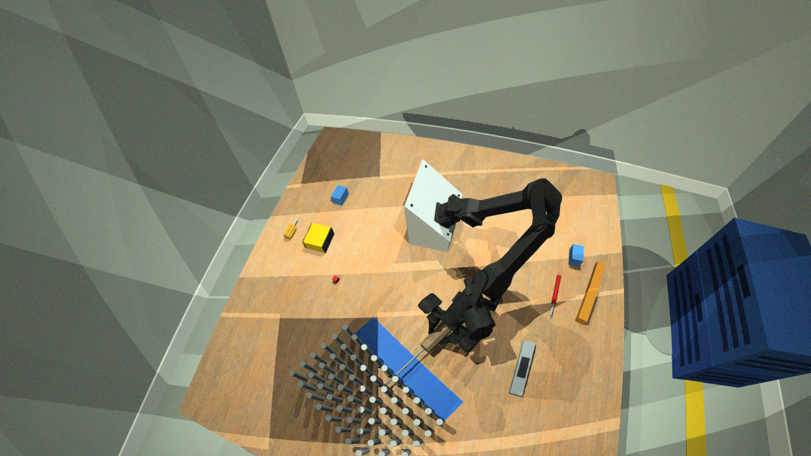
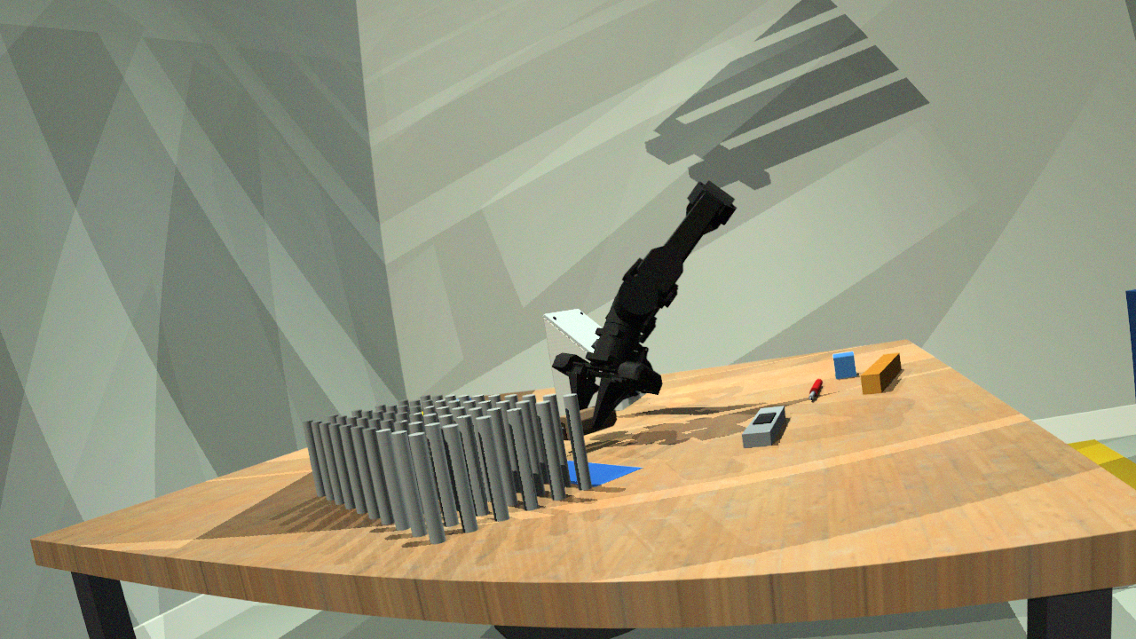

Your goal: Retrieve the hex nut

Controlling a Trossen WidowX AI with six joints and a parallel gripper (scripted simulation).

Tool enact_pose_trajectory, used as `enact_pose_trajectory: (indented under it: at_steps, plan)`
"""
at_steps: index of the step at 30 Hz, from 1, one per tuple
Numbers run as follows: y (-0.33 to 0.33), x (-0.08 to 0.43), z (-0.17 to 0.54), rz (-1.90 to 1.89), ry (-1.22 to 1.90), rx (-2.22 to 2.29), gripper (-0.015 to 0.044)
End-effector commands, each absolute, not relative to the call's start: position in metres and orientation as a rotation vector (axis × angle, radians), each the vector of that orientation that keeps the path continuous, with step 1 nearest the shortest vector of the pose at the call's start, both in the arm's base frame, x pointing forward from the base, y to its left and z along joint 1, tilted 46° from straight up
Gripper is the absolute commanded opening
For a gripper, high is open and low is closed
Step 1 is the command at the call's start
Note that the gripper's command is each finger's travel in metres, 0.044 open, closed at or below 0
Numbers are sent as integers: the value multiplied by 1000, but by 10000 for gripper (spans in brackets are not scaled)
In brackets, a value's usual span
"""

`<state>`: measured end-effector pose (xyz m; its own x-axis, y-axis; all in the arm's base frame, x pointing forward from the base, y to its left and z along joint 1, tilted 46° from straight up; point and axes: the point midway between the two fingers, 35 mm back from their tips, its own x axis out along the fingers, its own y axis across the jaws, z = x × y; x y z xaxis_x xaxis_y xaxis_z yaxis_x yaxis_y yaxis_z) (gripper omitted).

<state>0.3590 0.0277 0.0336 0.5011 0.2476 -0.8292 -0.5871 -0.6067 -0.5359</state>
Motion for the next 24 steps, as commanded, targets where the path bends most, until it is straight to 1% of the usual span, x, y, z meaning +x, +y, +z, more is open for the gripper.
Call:
enact_pose_trajectory:
  at_steps: [1, 24]
  plan:
    - [24, 363, 35, 1205, 280, -1887, 0]
    - [17, 375, 30, 1203, 280, -1888, 0]
